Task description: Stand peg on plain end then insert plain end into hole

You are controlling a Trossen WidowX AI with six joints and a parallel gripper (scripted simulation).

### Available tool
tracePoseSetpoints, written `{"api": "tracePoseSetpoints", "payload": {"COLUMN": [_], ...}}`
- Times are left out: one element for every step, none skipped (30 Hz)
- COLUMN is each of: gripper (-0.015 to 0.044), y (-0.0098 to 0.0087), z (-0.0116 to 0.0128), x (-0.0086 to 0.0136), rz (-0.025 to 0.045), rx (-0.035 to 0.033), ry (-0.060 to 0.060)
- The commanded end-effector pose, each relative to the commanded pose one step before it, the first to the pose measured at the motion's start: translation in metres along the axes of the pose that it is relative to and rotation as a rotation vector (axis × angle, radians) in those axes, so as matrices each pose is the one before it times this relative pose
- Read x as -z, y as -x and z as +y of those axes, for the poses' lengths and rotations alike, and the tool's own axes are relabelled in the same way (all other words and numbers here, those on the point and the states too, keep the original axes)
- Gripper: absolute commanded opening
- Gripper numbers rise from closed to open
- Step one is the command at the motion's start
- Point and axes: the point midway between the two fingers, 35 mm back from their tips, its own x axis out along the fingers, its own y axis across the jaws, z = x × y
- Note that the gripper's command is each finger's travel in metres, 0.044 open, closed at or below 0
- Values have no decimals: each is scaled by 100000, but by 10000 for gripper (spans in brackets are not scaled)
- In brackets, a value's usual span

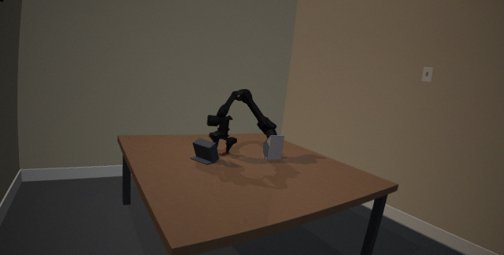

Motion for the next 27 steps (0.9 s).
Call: {"api": "tracePoseSetpoints", "payload": {"gripper": [440,440,440,440,440,440,440,440,440,440,414,387,361,335,309,282,256,230,204,177,151,125,110,110,110,110,110], "y": [-925,-157,-156,-156,-156,-155,-154,-121,-72,-24,0,0,0,0,0,0,0,0,0,0,0,0,0,0,0,0,0], "z": [96,-1,-1,-1,-1,-1,-1,0,0,0,0,0,0,0,0,0,0,0,0,0,0,0,0,0,0,0,0], "x": [279,19,20,21,22,23,23,19,12,4,0,0,0,0,0,0,0,0,0,0,0,0,0,0,0,0,0], "rz": [1008,15,16,17,17,18,19,16,10,3,0,0,0,0,0,0,0,0,0,0,0,0,0,0,0,0,0], "rx": [280,27,28,29,30,31,32,26,16,5,0,0,0,0,0,0,0,0,0,0,0,0,0,0,0,0,0], "ry": [792,1,2,2,2,2,2,2,1,0,0,0,0,0,0,0,0,0,0,0,0,0,0,0,0,0,0]}}
